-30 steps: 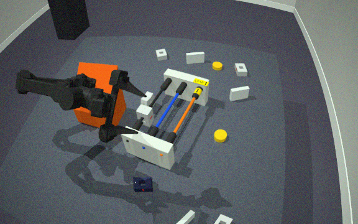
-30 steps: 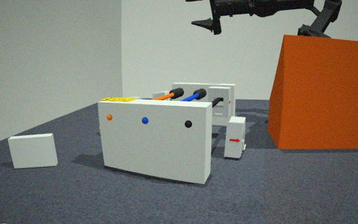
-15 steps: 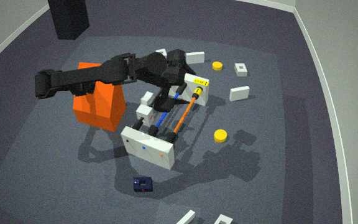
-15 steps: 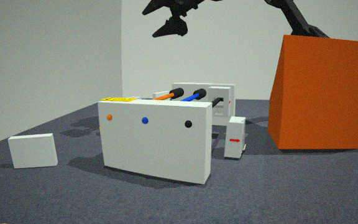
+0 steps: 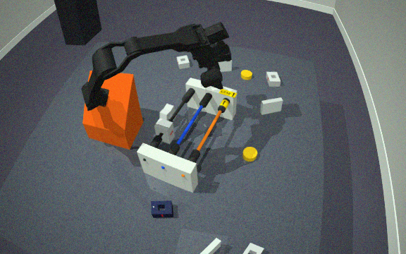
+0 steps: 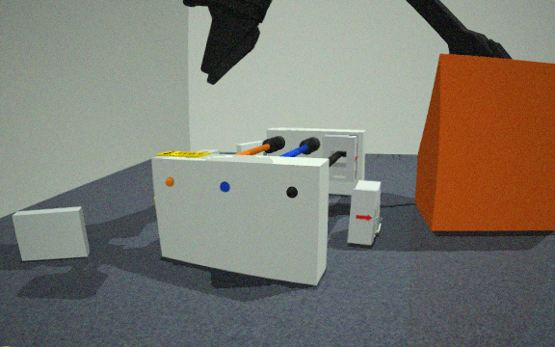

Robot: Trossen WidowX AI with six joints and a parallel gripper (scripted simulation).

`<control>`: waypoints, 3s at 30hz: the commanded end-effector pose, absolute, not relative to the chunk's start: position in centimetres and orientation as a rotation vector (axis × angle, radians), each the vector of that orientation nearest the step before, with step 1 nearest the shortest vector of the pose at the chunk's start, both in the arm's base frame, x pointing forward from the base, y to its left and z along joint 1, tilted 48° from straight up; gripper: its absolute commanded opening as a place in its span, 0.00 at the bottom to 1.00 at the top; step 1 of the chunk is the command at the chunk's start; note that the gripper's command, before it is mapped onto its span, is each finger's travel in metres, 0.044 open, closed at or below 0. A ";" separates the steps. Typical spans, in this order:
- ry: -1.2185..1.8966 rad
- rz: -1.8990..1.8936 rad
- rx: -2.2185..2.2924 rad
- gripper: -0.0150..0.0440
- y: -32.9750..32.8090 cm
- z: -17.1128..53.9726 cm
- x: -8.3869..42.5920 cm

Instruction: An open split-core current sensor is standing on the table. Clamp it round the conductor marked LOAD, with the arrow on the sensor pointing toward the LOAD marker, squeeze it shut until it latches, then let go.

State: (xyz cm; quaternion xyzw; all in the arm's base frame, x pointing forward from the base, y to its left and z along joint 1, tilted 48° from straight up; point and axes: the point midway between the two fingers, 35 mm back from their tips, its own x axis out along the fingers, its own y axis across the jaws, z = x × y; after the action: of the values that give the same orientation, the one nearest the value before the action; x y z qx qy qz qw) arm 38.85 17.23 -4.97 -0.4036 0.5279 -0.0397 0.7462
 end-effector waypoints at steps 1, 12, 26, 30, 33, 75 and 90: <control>1.180 -0.103 -0.978 1.00 17.8 -7.1 38.1; 1.180 -0.103 -0.978 1.00 17.8 -7.1 38.1; 1.243 -0.211 -0.864 1.00 15.7 -8.1 34.6; 1.318 -0.425 -0.695 1.00 11.9 -8.8 28.7; 1.343 -0.604 -0.587 1.00 9.0 -8.7 24.4; 1.344 -0.710 -0.535 1.00 3.6 -11.9 22.5; 1.337 -0.710 -0.519 0.97 3.2 -12.4 22.8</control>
State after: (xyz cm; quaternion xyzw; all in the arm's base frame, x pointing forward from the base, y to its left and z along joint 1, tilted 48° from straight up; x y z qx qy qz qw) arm 22.83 3.19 -12.36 -0.2330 0.5997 -0.3182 0.6963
